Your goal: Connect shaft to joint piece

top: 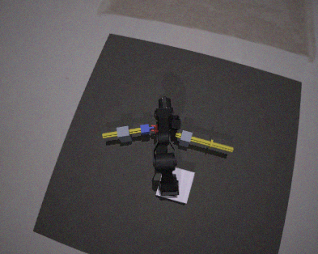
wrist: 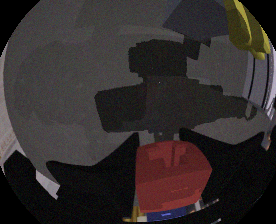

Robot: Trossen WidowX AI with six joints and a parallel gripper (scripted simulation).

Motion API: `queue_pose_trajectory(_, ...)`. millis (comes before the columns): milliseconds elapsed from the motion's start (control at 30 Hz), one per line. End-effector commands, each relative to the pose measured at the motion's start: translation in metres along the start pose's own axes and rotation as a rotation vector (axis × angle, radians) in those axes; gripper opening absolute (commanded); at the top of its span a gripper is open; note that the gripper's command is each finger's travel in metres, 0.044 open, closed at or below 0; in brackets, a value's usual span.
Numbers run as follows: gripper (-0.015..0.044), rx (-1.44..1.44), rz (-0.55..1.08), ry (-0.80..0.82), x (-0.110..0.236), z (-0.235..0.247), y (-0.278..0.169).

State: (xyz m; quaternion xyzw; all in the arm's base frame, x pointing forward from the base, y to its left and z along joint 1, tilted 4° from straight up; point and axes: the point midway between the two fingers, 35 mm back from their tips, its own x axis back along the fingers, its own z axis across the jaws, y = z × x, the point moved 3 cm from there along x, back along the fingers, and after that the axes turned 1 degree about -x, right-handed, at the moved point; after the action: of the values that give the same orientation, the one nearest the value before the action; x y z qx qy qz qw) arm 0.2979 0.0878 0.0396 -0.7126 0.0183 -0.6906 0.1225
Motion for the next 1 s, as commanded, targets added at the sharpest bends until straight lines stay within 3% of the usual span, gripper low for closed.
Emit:
queue_pose_trajectory(0,0.0,-0.055,-0.06,0.007,0.003,-0.0027,-0.0011)
queue_pose_trajectory(667,0.0,-0.276,-0.319,-0.013,0.0121,-0.0112,-0.0099)
queue_pose_trajectory(967,0.0,-0.283,-0.324,-0.01,0.0125,-0.0113,-0.0098)
